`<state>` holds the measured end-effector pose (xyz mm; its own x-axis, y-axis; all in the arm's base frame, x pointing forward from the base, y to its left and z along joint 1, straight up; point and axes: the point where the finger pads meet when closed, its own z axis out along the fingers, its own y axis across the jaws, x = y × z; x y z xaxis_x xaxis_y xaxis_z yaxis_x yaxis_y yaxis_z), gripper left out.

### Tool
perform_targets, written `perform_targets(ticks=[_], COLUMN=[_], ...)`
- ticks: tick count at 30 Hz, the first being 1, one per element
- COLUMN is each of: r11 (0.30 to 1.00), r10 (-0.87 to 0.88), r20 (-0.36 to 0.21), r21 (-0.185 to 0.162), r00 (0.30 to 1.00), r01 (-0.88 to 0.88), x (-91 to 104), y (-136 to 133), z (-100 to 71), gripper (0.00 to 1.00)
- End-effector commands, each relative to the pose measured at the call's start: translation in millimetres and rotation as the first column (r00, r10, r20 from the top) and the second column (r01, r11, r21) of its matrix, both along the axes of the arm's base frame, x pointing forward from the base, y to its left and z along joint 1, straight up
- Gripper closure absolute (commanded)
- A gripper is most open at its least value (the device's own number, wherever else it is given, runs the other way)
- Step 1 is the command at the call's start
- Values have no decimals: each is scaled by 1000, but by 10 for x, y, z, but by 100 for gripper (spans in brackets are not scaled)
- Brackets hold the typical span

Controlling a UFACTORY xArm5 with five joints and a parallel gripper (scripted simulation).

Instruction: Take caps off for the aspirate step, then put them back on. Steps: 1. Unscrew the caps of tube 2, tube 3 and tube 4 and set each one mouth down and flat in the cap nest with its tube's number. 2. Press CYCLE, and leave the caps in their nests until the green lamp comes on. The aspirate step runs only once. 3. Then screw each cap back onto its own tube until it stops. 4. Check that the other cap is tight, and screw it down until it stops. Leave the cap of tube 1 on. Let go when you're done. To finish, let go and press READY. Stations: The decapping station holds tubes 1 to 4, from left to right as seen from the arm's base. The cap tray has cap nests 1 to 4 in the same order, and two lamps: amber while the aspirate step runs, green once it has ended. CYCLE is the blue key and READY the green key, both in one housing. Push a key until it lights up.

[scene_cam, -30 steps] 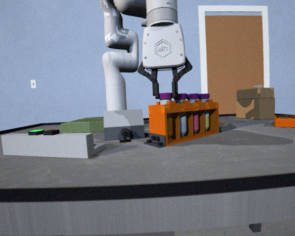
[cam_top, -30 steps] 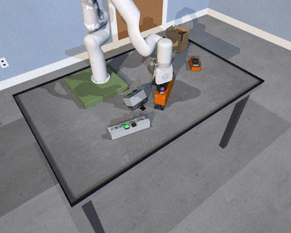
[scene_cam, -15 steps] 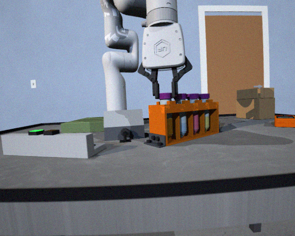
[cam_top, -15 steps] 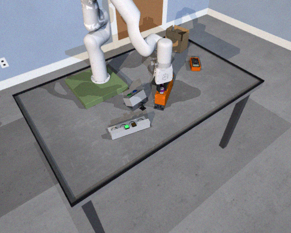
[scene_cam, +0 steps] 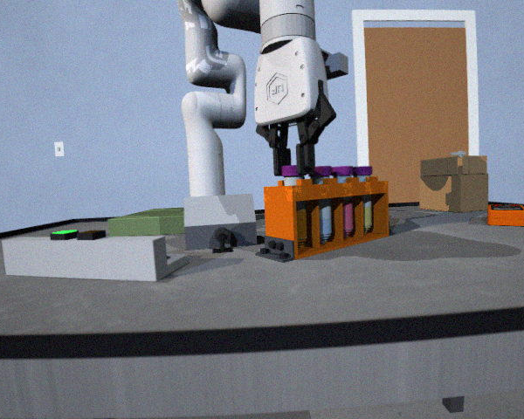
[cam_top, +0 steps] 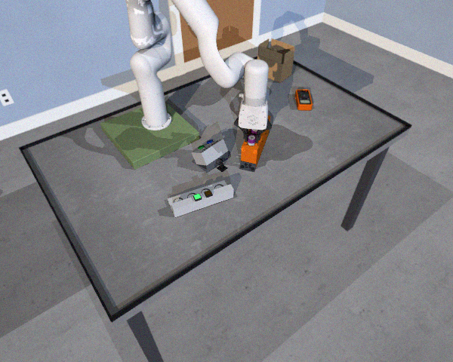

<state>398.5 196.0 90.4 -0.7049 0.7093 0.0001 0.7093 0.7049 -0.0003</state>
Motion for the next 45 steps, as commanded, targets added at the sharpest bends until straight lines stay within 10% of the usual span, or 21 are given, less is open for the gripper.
perform_targets(ticks=[1,18,25,26,38,45], r11=[961,597,597,597,597,865], r10=[-276,-802,-802,-802,-802,-502], r20=[2,-1,-1,-1,-1,1], r21=[3,4,4,4,4,4], r00=[961,597,597,597,597,865], r01=[276,802,802,802,802,502], x=[9,9,9,9,9,9], y=[6,6,6,6,6,6], z=[8,2,2,2,2,7], gripper=[100,100,100,54,54,54])
